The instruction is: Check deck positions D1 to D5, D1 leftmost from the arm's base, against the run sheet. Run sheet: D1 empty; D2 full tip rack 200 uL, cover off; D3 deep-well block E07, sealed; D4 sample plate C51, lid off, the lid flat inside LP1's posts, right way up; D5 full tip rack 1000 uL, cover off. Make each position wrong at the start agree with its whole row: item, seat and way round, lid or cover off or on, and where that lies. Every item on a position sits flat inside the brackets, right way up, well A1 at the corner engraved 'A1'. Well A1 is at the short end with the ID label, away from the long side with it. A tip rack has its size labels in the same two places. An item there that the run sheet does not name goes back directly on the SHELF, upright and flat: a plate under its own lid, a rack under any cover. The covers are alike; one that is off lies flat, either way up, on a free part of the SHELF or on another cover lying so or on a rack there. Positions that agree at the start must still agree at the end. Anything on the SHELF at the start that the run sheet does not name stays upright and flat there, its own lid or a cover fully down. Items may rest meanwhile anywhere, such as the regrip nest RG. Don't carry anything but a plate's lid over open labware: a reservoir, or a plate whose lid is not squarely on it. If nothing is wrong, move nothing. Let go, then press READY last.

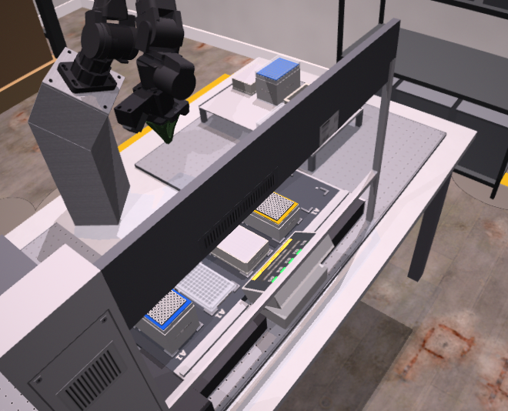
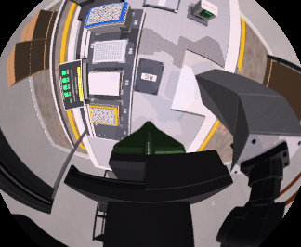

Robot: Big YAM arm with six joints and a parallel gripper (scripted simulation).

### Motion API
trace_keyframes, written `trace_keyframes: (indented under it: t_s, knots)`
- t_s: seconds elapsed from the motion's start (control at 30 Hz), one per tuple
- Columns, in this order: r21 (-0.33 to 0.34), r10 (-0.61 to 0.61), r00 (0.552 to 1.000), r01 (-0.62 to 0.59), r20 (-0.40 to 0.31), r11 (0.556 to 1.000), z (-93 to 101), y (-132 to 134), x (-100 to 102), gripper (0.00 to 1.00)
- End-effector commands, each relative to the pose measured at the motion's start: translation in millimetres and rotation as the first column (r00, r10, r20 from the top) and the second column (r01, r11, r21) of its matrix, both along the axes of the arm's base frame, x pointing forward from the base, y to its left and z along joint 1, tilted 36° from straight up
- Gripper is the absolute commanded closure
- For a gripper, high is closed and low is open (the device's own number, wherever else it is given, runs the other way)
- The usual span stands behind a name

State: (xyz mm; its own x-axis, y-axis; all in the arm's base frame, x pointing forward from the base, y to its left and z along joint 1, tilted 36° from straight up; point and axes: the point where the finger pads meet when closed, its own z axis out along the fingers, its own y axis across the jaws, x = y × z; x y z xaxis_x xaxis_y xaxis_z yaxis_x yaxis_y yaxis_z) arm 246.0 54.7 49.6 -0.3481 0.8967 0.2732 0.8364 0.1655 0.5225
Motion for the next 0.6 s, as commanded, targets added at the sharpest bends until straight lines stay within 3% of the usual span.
trace_keyframes:
  t_s: [0.0,0.17,0.23,0.3,0.33,0.57]
  knots:
    - [0.043,-0.085,0.996,0.086,-0.014,0.995,10.2,0.5,9.5,1.0]
    - [0.058,-0.115,0.993,0.116,-0.031,0.992,10.1,0.6,9.5,1.0]
    - [0.051,-0.116,0.993,0.117,-0.013,0.992,11.2,-14.8,19.6,1.0]
    - [0.051,-0.116,0.993,0.117,-0.013,0.992,11.2,-14.8,19.6,1.0]
    - [0.051,-0.116,0.993,0.118,-0.031,0.992,1.8,-18.5,13.5,1.0]
    - [0.044,-0.118,0.993,0.118,-0.016,0.992,-5.4,-54.7,27.5,1.0]
